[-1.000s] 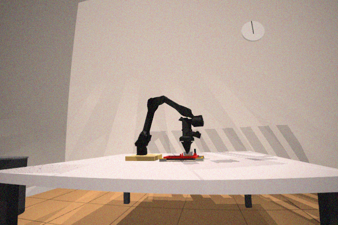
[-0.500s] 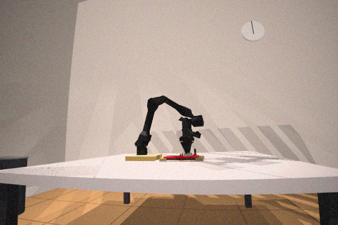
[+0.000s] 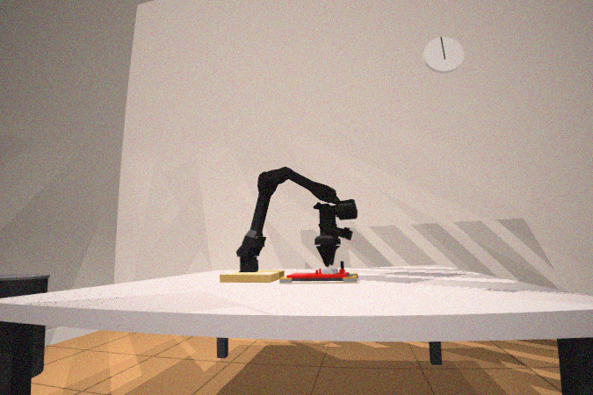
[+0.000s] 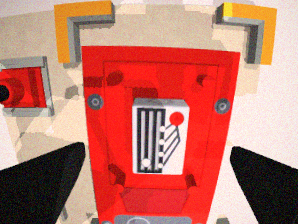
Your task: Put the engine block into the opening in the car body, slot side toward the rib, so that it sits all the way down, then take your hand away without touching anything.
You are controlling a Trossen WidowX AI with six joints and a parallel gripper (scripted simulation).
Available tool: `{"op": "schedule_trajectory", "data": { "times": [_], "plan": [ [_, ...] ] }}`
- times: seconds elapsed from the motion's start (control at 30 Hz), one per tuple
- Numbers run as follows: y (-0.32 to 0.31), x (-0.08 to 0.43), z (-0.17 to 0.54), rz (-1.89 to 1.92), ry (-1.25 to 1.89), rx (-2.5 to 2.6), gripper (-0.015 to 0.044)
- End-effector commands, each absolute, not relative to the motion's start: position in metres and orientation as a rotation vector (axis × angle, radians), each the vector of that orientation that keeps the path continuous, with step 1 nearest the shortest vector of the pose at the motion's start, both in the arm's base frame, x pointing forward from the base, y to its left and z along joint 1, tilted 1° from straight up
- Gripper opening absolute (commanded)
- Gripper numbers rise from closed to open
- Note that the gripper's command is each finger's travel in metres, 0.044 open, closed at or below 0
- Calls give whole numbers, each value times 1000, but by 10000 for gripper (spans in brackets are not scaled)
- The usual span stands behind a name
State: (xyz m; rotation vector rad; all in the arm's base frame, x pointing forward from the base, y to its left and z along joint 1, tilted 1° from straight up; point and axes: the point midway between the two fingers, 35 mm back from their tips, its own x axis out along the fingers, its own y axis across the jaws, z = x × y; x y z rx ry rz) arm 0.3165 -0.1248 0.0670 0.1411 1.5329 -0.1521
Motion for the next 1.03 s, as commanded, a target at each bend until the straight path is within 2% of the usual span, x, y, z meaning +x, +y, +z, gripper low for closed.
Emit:
{"op": "schedule_trajectory", "data": {
  "times": [0.0,0.03,0.6,1.0],
  "plan": [
    [-125,317,71,-159,1528,140,440],
    [-125,317,71,-159,1528,140,440],
    [-125,317,71,-159,1528,140,0],
    [-125,317,70,-156,1527,140,0]
  ]
}}
